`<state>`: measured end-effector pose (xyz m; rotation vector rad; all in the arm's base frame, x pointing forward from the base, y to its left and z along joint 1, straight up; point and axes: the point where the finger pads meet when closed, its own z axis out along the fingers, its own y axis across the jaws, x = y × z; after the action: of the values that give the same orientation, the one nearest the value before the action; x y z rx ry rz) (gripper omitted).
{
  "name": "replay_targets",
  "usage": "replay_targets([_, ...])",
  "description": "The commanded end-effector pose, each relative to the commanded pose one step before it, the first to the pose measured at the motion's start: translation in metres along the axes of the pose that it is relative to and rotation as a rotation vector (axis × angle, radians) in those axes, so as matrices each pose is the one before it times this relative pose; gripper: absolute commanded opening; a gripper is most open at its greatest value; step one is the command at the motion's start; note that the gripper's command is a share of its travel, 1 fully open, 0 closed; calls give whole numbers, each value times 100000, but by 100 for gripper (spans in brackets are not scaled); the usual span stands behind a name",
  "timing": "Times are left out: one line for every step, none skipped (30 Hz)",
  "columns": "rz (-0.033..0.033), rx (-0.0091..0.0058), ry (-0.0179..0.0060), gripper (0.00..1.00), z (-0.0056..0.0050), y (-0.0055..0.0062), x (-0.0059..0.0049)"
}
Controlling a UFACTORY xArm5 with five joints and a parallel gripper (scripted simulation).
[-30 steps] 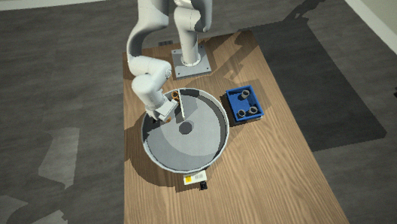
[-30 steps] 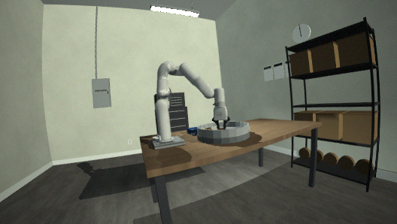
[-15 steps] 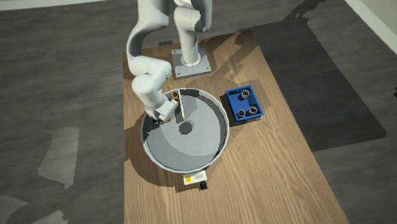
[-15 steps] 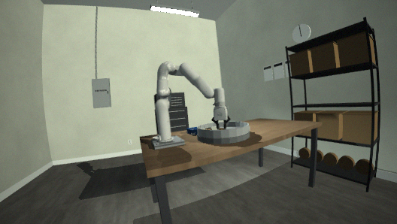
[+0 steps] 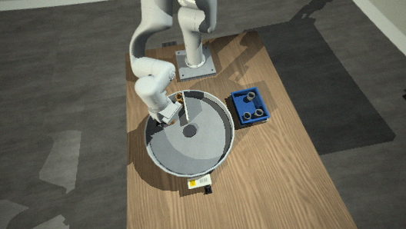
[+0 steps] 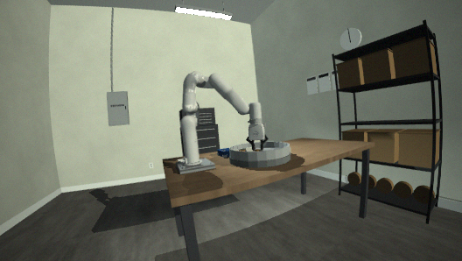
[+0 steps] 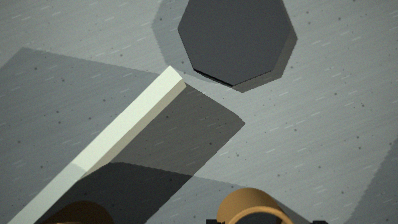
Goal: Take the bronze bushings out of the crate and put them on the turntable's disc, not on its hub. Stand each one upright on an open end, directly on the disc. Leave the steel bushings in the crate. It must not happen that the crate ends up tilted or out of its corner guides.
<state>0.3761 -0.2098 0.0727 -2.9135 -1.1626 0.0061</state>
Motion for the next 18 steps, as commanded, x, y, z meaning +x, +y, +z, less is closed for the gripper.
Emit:
replay_targets([0,-363,116,49,-132,125,40])
replay_targets([0,0,0,49,0,0,0])
replay_targets([0,0,0,49,0,0,0])
replay_targets([0,0,0,49,0,0,0])
replay_targets([0,0,0,49,0,0,0])
replay_targets([0,0,0,49,0,0,0])
replay_targets([0,0,0,49,0,0,0])
replay_targets([0,0,0,49,0,0,0])
replay_targets([0,0,0,49,-9,0,0])
replay_targets([0,0,0,49,-59,0,0])
replay_targets([0,0,0,49,-139,0,1])
replay_targets([0,0,0,49,-234,-1,1])
replay_targets([0,0,0,49,-326,0,1])
replay_targets([0,0,0,49,-405,-1,1])
replay_targets([0,0,0,49,-462,-1,1])
replay_targets([0,0,0,49,-492,-1,1])
replay_targets([0,0,0,49,-492,-1,1])
replay_targets([0,0,0,49,-461,-1,1])
